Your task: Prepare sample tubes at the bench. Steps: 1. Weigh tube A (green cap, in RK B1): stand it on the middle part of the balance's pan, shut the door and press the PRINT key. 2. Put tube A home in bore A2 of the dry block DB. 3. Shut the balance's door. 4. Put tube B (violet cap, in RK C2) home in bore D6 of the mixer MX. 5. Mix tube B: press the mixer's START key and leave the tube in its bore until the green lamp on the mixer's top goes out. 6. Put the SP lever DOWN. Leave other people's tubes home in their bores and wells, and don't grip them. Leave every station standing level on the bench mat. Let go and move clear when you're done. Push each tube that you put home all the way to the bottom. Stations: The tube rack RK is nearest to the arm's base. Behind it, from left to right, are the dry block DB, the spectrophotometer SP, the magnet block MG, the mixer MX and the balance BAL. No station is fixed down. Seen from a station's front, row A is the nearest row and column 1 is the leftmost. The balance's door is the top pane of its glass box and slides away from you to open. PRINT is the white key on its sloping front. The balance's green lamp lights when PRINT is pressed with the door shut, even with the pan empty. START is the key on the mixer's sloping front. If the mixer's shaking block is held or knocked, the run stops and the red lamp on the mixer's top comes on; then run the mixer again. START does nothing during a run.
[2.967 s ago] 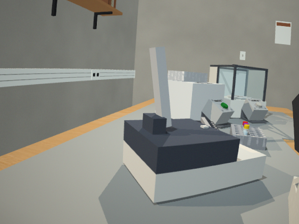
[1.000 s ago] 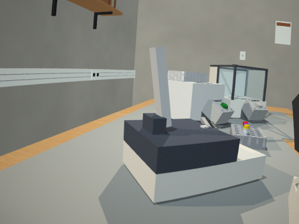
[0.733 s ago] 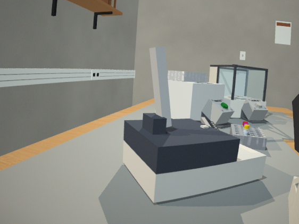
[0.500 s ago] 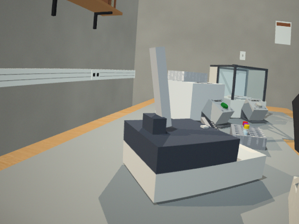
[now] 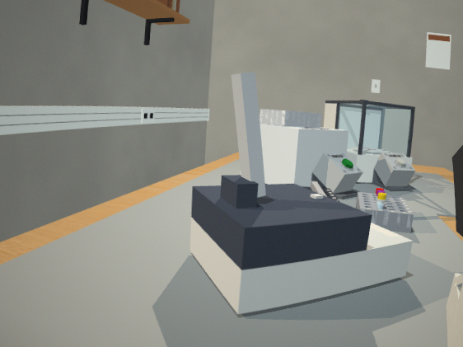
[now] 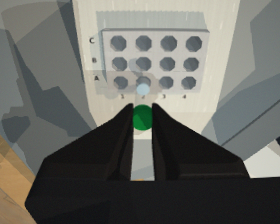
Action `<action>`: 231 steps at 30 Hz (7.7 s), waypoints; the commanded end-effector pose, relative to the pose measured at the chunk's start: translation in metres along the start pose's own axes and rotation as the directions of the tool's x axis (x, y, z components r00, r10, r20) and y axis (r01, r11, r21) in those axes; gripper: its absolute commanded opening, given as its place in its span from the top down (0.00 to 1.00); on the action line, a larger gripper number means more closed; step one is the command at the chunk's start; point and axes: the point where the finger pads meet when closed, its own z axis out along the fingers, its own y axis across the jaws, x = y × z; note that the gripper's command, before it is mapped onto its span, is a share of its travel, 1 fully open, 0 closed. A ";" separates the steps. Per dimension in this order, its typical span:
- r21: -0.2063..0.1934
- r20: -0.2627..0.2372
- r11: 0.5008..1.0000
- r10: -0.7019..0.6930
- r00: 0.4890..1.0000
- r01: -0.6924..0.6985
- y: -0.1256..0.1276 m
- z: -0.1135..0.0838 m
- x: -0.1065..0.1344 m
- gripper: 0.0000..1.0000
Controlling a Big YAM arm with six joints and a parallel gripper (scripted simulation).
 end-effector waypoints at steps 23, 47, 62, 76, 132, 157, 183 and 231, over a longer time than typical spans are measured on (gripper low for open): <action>0.002 0.035 1.000 0.006 0.999 -0.006 -0.003 -0.010 -0.014 0.91; 0.002 0.035 1.000 0.006 0.999 -0.006 -0.003 -0.010 -0.014 0.91; 0.002 0.035 1.000 0.006 0.999 -0.006 -0.004 -0.010 -0.013 0.91; -0.004 0.006 1.000 0.004 1.000 -0.004 -0.005 0.009 -0.003 0.91; 0.003 0.008 1.000 -0.001 1.000 0.001 0.006 0.011 0.001 0.91; 0.003 0.009 1.000 -0.003 1.000 0.003 0.008 0.010 0.002 0.91; 0.004 0.011 1.000 -0.005 1.000 0.005 0.009 0.009 0.003 0.91; -0.006 0.002 1.000 -0.004 1.000 0.004 0.004 0.019 0.006 0.91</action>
